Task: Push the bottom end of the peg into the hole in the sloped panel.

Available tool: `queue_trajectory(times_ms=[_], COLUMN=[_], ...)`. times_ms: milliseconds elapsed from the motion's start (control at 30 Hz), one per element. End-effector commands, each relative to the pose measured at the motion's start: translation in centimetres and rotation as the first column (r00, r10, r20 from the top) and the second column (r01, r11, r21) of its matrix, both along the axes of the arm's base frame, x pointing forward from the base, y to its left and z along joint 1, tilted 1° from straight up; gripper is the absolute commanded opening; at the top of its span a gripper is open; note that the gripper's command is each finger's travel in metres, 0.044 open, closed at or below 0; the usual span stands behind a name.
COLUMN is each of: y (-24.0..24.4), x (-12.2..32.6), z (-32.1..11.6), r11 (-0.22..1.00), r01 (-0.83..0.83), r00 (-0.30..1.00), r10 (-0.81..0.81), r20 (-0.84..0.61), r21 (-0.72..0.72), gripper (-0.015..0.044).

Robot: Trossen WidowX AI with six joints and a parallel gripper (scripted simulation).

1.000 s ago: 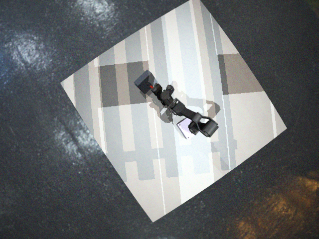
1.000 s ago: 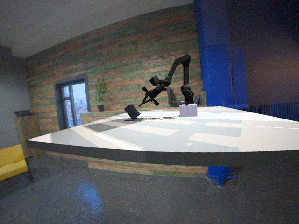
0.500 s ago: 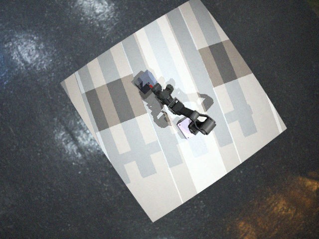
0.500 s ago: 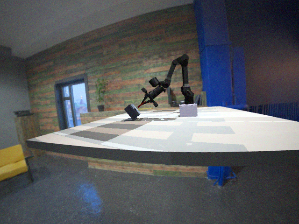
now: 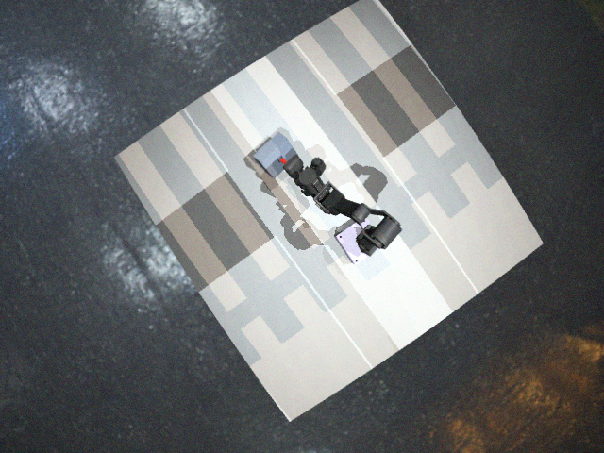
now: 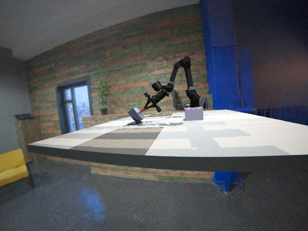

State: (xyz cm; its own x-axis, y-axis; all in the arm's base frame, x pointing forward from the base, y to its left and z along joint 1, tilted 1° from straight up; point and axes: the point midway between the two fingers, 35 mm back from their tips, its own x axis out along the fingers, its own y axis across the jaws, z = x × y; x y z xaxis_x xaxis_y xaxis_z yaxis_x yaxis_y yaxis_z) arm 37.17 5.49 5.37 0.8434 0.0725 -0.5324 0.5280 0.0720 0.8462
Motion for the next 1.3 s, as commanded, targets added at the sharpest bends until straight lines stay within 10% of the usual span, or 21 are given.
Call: queue_trajectory(times_ms=[0, 1267], y=[0.0, 0.2], x=[-0.1, 1.2], z=[0.1, -0.8], r11=[1.000, 1.000], r01=[0.000, 0.000], r00=[1.000, 1.000], r10=[0.000, 0.000], r20=[0.001, 0.002], r21=[0.000, 0.000], gripper=[0.0000, 0.0000])
